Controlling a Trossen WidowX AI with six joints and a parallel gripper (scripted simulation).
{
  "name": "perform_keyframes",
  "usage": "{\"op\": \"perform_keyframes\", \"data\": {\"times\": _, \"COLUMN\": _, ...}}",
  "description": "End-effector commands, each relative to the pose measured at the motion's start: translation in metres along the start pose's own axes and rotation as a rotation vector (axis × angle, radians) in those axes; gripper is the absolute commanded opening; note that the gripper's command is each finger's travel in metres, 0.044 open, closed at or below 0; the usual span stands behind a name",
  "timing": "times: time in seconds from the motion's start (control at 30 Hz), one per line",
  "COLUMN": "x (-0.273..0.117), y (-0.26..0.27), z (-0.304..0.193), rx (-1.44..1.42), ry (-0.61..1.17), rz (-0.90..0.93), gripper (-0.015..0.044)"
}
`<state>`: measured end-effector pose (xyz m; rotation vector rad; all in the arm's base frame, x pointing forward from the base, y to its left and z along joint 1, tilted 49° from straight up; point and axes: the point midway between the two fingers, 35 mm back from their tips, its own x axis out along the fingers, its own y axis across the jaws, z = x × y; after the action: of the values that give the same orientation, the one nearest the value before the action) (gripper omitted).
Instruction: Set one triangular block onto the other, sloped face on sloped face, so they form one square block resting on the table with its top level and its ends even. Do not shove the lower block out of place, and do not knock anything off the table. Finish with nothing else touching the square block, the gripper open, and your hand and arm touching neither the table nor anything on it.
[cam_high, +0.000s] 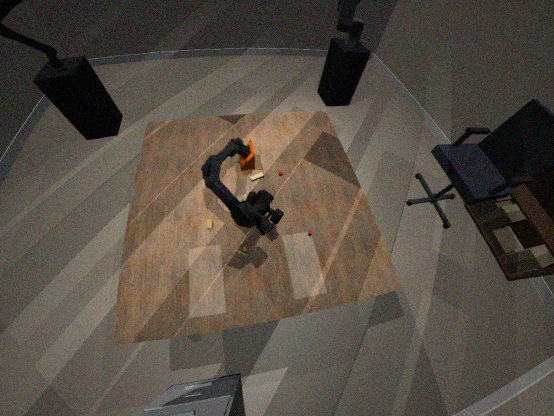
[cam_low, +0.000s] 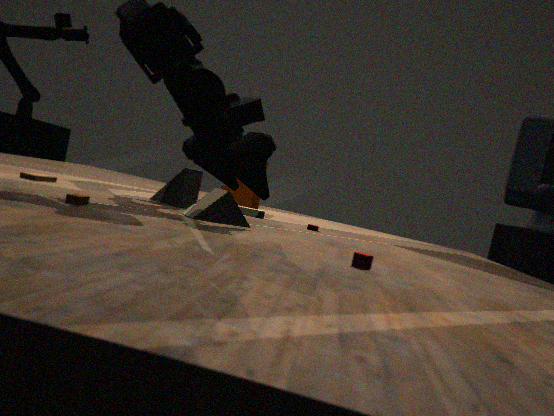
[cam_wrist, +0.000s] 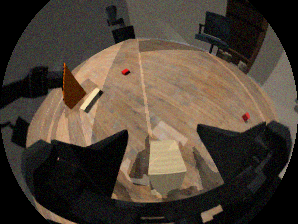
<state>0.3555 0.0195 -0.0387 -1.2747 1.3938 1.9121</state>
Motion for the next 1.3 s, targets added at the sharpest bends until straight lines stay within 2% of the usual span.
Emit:
{"op": "perform_keyframes", "data": {"times": 0.0, "x": -0.035, "y": -0.003, "z": 0.034, "rx": -0.006, "ry": 0.007, "rz": -0.032, "gripper": 0.044}}
{"op": "perform_keyframes", "data": {"times": 0.13, "x": -0.065, "y": 0.002, "z": 0.068, "rx": -0.011, "ry": 0.009, "rz": -0.05, "gripper": 0.044}}
{"op": "perform_keyframes", "data": {"times": 0.27, "x": -0.064, "y": 0.001, "z": 0.067, "rx": -0.015, "ry": 0.011, "rz": -0.05, "gripper": 0.044}}
{"op": "perform_keyframes", "data": {"times": 0.33, "x": -0.051, "y": 0.001, "z": 0.067, "rx": -0.009, "ry": 0.084, "rz": -0.006, "gripper": 0.044}}
{"op": "perform_keyframes", "data": {"times": 0.43, "x": -0.014, "y": 0.01, "z": 0.063, "rx": 0.07, "ry": 0.396, "rz": 0.165, "gripper": 0.044}}
{"op": "perform_keyframes", "data": {"times": 0.53, "x": 0.009, "y": 0.016, "z": 0.057, "rx": 0.1, "ry": 0.771, "rz": 0.249, "gripper": 0.044}}
{"op": "perform_keyframes", "data": {"times": 0.6, "x": 0.017, "y": 0.015, "z": 0.057, "rx": 0.082, "ry": 1.029, "rz": 0.243, "gripper": 0.044}}
{"op": "perform_keyframes", "data": {"times": 0.7, "x": 0.023, "y": 0.006, "z": 0.065, "rx": -0.008, "ry": 1.395, "rz": 0.142, "gripper": 0.044}}
{"op": "perform_keyframes", "data": {"times": 0.77, "x": 0.025, "y": 0.0, "z": 0.072, "rx": -0.072, "ry": 1.535, "rz": 0.067, "gripper": 0.044}}
{"op": "perform_keyframes", "data": {"times": 1.27, "x": 0.026, "y": -0.001, "z": 0.073, "rx": -0.082, "ry": 1.551, "rz": 0.055, "gripper": 0.044}}
